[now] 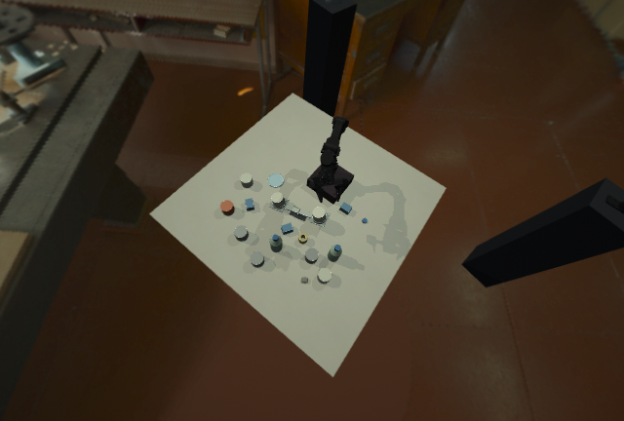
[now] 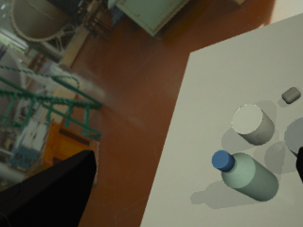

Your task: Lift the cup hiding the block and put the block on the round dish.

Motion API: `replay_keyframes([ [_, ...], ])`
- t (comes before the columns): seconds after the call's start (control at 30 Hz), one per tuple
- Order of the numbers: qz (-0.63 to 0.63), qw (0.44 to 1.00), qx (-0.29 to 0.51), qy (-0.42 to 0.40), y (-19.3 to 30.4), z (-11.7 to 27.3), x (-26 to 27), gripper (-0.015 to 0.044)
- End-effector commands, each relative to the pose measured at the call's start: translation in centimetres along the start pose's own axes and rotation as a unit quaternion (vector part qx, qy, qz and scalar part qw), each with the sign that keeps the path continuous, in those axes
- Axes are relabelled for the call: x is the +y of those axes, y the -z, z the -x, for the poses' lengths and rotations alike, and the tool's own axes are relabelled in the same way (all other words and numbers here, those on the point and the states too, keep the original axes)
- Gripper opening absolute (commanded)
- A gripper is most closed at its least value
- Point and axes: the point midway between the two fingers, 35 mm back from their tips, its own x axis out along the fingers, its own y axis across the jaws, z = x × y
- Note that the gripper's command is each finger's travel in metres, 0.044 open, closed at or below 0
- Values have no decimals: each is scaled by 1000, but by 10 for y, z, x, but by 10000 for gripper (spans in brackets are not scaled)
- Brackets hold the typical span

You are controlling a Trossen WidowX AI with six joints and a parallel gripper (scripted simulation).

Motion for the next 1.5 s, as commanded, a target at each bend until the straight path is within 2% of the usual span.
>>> replay_keyframes([
  [0.0, 43, 998, 1, 47, 9, 17, -38, 440],
  [0.47, 179, 962, 43, 201, 64, 86, -146, 440],
  [0.73, 229, 933, 88, 262, 109, 117, -189, 440],
  [0.87, 230, 932, 90, 264, 111, 117, -190, 440],
  [1.07, 195, 937, 102, 273, 106, 116, -196, 440],
  [1.47, 15, 938, 125, 323, 80, 108, -221, 440],
])
